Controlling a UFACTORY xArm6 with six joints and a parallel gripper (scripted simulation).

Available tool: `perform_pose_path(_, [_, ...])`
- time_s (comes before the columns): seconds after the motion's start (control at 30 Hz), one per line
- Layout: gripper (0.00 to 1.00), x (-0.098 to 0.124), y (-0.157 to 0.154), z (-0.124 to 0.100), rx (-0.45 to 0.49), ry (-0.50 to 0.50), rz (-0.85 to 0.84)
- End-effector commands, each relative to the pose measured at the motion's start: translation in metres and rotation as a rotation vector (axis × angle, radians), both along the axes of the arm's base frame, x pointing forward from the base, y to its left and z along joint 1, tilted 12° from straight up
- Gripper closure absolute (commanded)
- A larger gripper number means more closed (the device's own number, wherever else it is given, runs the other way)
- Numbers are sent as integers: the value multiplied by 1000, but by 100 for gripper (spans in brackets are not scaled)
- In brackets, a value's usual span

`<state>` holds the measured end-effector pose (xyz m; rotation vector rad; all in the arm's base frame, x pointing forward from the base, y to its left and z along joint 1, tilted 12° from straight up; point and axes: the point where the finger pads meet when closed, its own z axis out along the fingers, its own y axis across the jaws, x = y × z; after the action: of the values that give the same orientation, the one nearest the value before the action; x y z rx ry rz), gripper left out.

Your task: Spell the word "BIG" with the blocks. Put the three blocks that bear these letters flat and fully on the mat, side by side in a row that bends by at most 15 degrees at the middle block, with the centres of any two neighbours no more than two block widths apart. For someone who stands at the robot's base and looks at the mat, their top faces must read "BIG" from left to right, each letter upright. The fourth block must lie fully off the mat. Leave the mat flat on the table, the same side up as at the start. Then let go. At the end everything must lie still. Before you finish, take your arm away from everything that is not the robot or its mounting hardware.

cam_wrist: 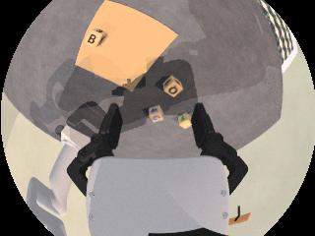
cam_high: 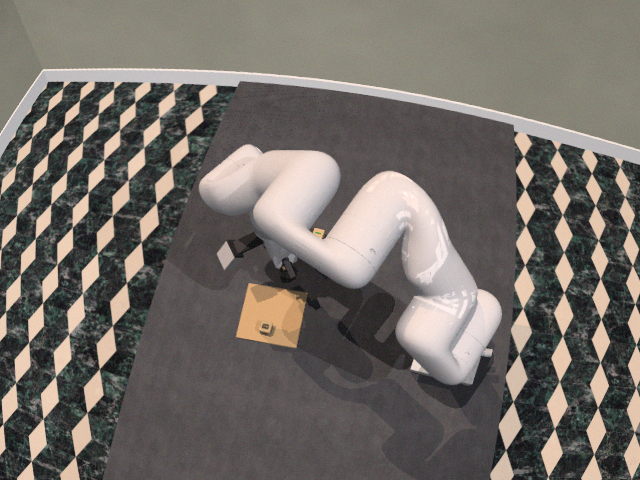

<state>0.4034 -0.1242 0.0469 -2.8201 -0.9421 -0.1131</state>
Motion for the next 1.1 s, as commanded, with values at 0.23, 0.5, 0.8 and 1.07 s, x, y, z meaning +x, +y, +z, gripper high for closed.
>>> perform_pose_path(0.23, [0, -12, -45, -11, 10, -61, 272])
perform_pose_path(0.5, [0, -23, -72, -18, 7, -93, 436])
perform_pose_path(0.8, [0, -38, -100, -27, 5, -128, 615])
perform_pose_path(1.07, [0, -52, -123, -34, 3, -159, 767])
